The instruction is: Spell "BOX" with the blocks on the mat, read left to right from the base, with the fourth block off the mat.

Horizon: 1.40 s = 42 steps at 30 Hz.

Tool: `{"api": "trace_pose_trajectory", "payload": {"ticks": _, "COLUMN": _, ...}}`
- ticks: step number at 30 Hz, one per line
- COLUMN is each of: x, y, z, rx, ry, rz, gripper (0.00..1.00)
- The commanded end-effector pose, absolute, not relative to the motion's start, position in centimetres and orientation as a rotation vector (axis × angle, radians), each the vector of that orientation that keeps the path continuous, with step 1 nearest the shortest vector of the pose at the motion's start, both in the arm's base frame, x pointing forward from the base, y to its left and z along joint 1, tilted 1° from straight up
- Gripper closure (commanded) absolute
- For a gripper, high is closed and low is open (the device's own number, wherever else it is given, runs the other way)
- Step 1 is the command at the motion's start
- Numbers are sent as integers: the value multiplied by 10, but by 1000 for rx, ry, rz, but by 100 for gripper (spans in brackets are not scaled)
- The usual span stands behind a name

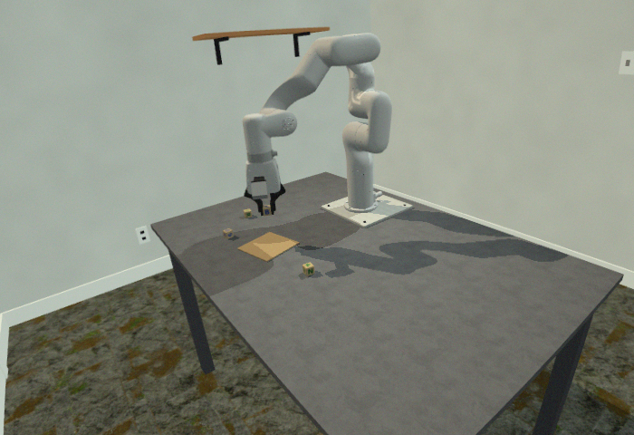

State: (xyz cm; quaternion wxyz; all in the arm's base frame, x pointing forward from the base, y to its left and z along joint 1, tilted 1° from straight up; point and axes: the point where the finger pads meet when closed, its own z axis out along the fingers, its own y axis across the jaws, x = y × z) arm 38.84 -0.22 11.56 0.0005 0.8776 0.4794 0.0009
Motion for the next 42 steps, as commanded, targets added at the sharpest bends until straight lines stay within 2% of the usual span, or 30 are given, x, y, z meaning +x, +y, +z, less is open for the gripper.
{"api": "trace_pose_trajectory", "payload": {"ticks": 1, "x": 390, "y": -2, "z": 118, "rx": 2755, "ry": 1504, "rz": 8, "gripper": 79}}
{"api": "trace_pose_trajectory", "payload": {"ticks": 42, "x": 390, "y": -3, "z": 84, "rx": 3131, "ry": 246, "rz": 8, "gripper": 79}}
